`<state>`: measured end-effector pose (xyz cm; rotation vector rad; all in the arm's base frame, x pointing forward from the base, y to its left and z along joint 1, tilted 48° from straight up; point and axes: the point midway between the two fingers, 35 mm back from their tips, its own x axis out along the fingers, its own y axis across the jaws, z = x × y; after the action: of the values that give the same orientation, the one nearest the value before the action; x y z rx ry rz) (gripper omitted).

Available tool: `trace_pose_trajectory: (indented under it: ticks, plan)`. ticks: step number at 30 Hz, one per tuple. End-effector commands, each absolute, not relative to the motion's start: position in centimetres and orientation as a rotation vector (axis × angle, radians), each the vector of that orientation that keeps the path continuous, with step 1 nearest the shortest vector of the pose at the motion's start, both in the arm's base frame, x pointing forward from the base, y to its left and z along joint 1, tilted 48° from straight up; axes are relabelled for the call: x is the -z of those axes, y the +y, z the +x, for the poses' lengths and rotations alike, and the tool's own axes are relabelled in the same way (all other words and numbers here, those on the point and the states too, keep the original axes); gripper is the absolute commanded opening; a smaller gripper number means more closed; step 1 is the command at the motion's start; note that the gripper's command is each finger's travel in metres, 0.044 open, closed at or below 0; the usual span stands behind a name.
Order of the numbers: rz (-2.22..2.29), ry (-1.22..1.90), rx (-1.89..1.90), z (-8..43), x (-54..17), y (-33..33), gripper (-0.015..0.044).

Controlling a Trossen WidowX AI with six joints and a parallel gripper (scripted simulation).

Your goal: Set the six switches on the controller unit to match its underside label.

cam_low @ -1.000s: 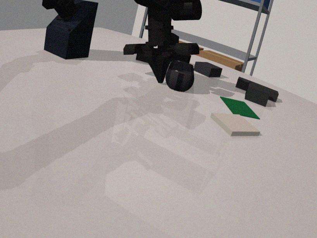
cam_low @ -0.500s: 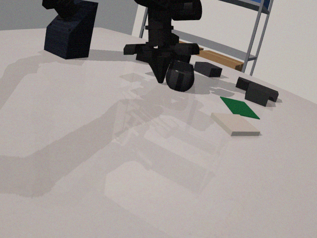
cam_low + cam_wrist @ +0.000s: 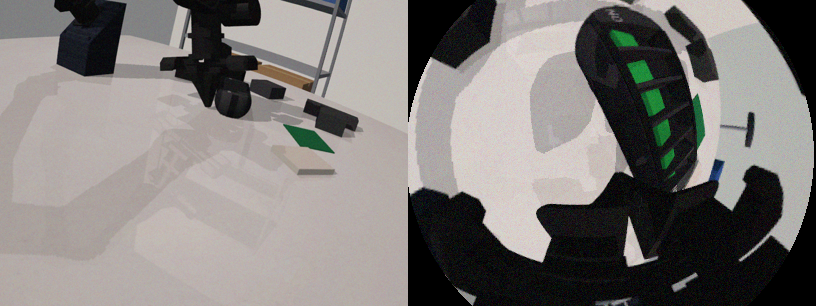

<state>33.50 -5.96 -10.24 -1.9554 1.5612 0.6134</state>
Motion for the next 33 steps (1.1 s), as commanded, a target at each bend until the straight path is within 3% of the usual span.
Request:
trace_pose_trajectory:
  ticks: [1,6,12,23,33]
  plan:
    - [-1.953,1.559,-0.615,32.8,9.7,-5.2,0.0000]
    - [-1.952,1.550,-0.609,27.5,6.4,-1.7,0.0000]
    - [-1.952,1.550,-0.608,27.3,6.3,-1.6,0.0000]
    - [-2.158,1.428,-1.100,33.3,5.7,-2.6,0.0000]
    - [-2.162,1.424,-1.109,33.4,6.0,-2.9,0.0000]
